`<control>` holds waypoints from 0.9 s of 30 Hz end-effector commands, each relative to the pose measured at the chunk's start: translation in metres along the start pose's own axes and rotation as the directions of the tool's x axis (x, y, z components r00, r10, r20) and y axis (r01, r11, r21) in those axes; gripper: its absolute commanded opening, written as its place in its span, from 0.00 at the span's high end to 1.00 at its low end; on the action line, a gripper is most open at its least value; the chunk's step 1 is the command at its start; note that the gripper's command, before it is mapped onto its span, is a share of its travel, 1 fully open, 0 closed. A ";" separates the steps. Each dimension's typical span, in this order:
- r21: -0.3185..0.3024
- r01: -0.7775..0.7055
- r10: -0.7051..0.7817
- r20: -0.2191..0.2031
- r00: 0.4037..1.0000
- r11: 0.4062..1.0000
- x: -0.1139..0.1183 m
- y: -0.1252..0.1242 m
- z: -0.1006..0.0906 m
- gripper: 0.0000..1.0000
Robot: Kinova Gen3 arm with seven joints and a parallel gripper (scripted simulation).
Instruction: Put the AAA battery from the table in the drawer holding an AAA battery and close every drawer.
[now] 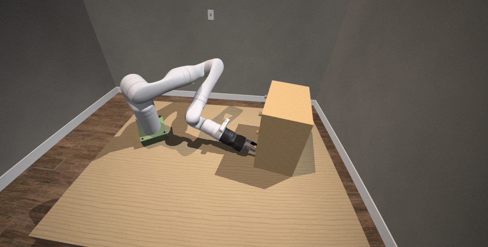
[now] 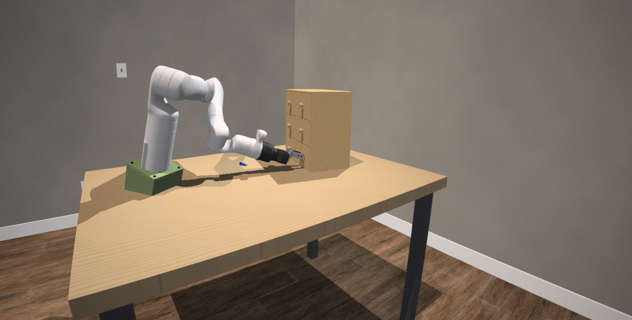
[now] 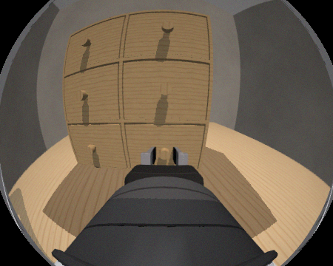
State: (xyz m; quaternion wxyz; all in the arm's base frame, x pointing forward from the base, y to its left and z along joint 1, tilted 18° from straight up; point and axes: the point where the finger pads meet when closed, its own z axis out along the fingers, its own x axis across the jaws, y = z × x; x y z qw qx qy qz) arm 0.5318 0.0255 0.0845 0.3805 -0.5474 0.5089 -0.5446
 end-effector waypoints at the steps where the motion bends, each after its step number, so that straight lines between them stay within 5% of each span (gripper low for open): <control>1: 0.001 -0.001 0.001 0.000 1.000 1.000 0.000 -0.001 0.000 0.33; 6: 0.001 -0.001 0.001 0.000 1.000 1.000 0.000 -0.001 0.000 0.33; 7: 0.001 -0.001 0.001 0.000 1.000 1.000 0.000 -0.001 0.000 0.63; 27: 0.001 -0.001 0.001 0.000 1.000 1.000 0.000 -0.001 0.000 0.63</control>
